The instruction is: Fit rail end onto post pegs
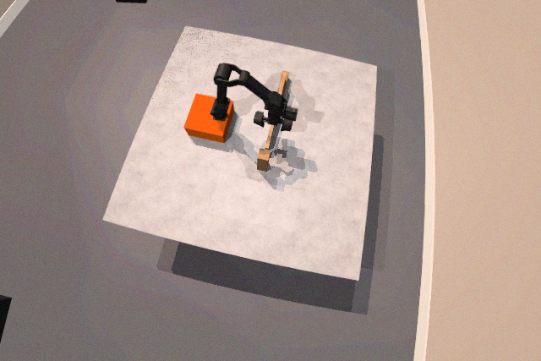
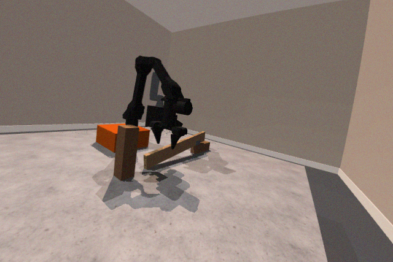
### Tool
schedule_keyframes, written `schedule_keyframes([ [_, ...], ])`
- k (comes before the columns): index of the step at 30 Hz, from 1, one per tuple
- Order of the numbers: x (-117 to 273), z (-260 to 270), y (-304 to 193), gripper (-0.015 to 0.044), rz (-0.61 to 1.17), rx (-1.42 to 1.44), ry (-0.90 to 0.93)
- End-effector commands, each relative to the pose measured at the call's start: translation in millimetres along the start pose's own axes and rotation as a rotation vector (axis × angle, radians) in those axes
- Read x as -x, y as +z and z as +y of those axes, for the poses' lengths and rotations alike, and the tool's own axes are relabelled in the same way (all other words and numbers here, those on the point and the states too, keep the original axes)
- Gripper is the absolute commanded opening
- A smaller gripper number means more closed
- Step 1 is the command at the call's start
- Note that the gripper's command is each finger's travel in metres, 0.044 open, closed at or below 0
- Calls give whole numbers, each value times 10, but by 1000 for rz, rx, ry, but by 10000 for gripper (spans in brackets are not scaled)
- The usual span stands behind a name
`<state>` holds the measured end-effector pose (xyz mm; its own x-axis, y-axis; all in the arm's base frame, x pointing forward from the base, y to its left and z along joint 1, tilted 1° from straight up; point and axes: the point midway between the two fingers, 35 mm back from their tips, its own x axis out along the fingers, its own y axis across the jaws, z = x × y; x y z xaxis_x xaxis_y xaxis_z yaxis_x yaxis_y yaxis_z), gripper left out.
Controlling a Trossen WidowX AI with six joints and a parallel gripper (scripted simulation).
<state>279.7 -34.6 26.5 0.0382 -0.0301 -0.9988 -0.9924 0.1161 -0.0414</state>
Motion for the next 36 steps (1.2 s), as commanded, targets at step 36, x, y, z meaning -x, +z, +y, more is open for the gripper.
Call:
schedule_keyframes([
  [36,-563,51,17,361,-6,-4,9],
])
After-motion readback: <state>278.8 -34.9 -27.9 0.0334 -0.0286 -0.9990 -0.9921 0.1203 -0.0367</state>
